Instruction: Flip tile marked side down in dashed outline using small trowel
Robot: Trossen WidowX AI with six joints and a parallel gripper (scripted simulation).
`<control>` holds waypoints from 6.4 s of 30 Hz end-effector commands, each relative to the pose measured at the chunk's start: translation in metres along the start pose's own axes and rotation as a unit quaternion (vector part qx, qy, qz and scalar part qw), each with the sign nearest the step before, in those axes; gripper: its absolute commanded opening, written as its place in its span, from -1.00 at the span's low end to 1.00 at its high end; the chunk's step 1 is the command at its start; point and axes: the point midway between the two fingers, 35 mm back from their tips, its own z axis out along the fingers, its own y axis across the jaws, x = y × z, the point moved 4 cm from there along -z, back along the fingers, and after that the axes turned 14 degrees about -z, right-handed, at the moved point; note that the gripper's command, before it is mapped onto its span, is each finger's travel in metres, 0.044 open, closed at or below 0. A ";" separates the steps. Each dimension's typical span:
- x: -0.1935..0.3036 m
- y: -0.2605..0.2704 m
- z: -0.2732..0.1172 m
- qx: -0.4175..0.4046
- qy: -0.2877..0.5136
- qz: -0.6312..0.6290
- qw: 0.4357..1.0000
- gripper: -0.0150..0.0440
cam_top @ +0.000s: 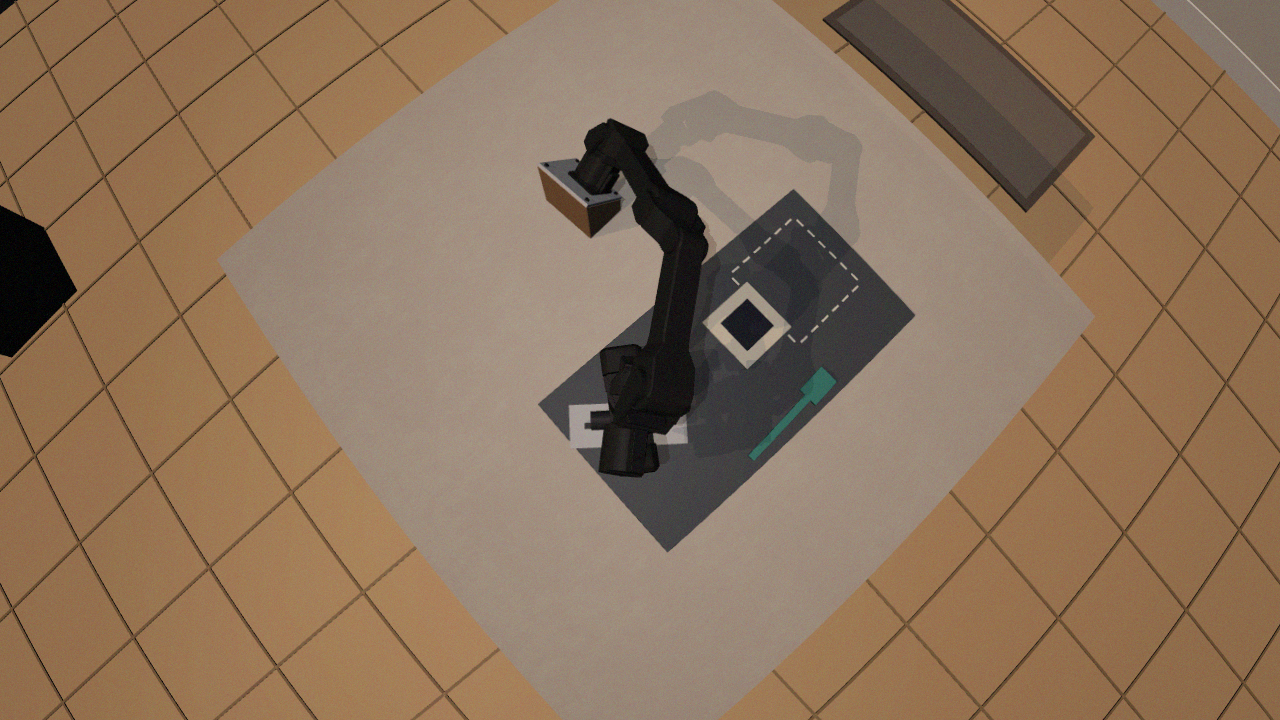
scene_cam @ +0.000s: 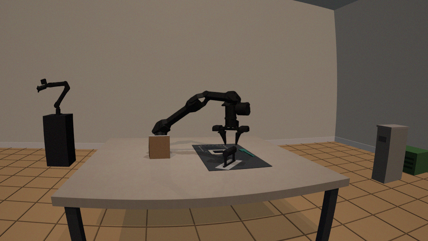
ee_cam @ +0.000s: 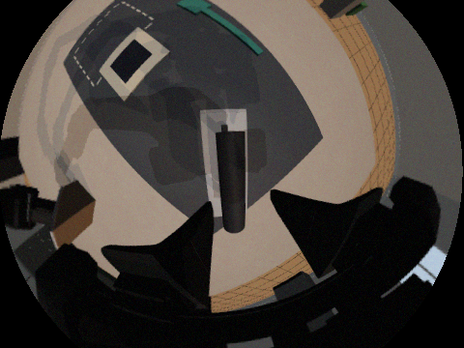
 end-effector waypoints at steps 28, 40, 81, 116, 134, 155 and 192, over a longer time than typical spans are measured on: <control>-0.001 0.003 0.043 -0.013 -0.014 0.049 0.999 0.07; -0.001 0.003 0.043 -0.013 -0.014 0.049 0.999 -0.05; -0.001 0.003 0.043 -0.011 -0.015 -0.097 0.995 0.42; 0.009 -0.004 -0.006 0.062 0.017 0.053 0.997 0.53; 0.015 -0.006 0.001 0.124 0.009 0.261 0.957 0.53; 0.018 0.002 0.010 0.205 -0.066 0.552 0.806 0.53; 0.002 0.049 0.031 0.172 -0.272 0.858 0.400 0.53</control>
